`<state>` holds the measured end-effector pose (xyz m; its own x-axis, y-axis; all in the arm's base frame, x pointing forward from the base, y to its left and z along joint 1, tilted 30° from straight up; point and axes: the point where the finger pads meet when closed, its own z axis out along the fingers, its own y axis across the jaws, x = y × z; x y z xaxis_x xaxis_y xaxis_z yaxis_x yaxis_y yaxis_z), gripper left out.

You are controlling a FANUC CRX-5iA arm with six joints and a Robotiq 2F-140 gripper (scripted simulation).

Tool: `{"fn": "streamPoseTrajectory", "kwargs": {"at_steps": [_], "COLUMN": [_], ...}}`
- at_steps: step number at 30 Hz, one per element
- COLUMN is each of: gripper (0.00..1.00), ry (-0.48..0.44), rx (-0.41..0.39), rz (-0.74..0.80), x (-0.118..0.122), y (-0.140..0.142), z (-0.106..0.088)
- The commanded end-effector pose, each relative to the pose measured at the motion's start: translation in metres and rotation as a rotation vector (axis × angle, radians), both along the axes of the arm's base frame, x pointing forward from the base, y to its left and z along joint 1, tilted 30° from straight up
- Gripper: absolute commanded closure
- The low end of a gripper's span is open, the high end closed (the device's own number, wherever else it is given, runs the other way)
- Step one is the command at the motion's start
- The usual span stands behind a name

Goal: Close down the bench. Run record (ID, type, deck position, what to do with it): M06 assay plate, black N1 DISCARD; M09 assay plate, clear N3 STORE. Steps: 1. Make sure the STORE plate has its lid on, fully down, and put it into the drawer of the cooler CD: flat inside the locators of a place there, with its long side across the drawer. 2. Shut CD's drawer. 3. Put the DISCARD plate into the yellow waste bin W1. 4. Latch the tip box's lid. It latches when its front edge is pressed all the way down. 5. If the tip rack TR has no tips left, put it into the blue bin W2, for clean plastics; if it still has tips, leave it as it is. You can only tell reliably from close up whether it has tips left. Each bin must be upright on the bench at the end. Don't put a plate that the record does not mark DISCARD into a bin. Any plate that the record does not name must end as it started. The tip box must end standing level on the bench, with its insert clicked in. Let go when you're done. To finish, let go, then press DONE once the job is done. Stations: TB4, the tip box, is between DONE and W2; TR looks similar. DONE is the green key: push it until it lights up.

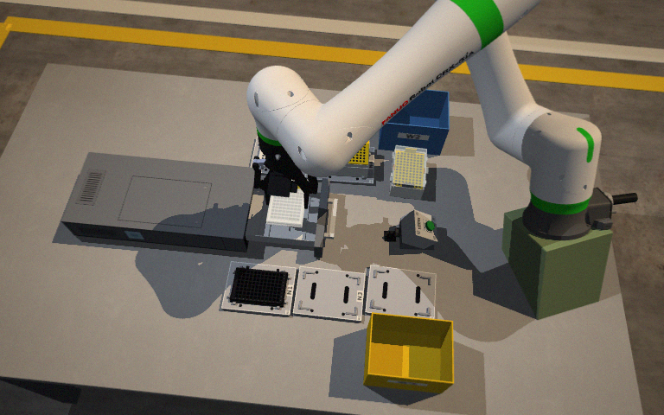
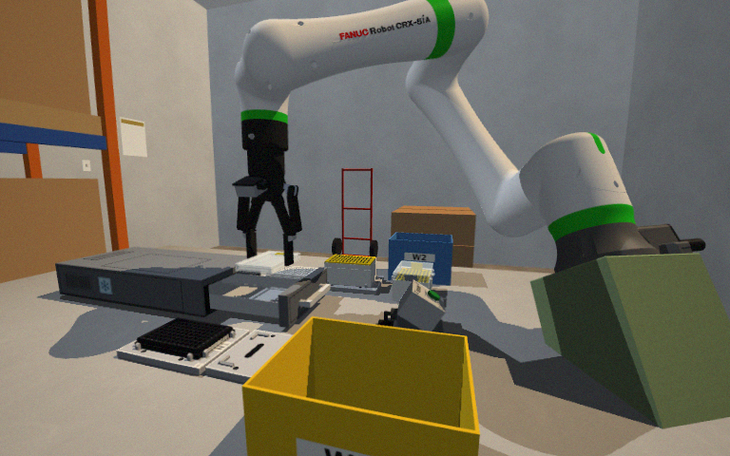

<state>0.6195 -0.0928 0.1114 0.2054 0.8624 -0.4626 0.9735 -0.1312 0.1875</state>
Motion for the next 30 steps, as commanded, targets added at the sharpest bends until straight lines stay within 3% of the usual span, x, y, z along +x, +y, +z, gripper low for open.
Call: {"fn": "streamPoseTrajectory", "kwargs": {"at_steps": [1, 30], "gripper": [0.9, 0.9], "ry": [-0.002, -0.002], "rx": [0.0, 0.0], "rz": [0.001, 0.001], "x": [0.001, 0.004], "y": [-0.001, -0.017], "z": [-0.002, -0.031]}}
